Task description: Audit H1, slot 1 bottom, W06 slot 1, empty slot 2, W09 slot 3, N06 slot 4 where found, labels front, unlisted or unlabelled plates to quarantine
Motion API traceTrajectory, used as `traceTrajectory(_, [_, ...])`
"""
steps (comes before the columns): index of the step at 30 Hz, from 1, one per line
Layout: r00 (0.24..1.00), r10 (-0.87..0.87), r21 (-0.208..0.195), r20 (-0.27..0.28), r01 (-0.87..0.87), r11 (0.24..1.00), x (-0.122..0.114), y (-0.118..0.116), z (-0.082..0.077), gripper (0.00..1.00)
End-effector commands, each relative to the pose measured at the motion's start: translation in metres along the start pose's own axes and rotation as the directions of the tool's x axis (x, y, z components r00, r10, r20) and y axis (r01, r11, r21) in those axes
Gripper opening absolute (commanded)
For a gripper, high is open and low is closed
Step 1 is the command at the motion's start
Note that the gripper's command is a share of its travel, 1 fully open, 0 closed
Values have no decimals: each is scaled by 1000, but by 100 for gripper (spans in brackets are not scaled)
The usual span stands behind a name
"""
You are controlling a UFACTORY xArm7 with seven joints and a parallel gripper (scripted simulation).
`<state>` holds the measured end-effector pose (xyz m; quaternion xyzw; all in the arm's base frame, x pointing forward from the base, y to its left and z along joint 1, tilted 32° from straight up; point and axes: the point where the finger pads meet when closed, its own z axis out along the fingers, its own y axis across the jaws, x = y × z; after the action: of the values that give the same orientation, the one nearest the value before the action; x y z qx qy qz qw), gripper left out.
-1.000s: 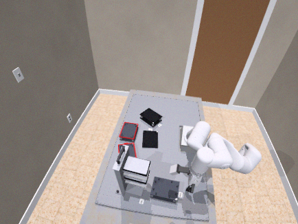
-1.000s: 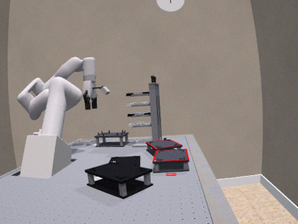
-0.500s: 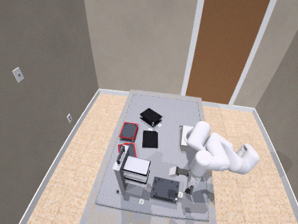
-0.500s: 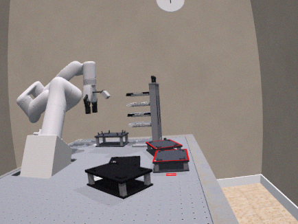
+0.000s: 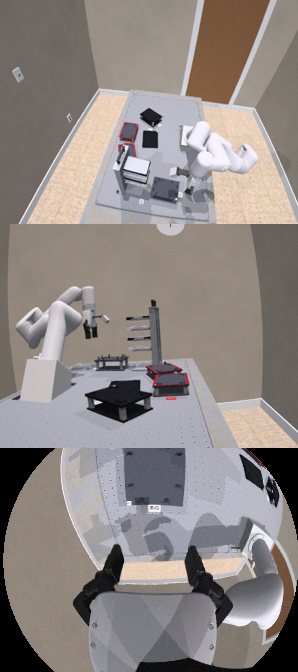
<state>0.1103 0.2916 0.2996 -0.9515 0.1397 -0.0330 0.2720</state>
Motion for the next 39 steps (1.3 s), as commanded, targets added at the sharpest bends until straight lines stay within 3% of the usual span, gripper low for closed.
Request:
traceTrajectory(1, [999, -1, 2, -32, 1, 1000, 0, 0, -1, 100])
traceTrajectory(16, [961, 0, 2, -277, 1, 1000, 0, 0, -1, 100])
traceTrajectory(18, [961, 0, 2, -277, 1, 1000, 0, 0, -1, 100])
traceTrajectory(33, [863, 0, 2, -506, 1, 1000, 0, 0, 0, 100])
traceTrajectory(35, [863, 0, 2, -506, 1, 1000, 0, 0, 0, 100])
traceTrajectory(39, [827, 0, 2, -562, 1, 1000, 0, 0, 0, 100])
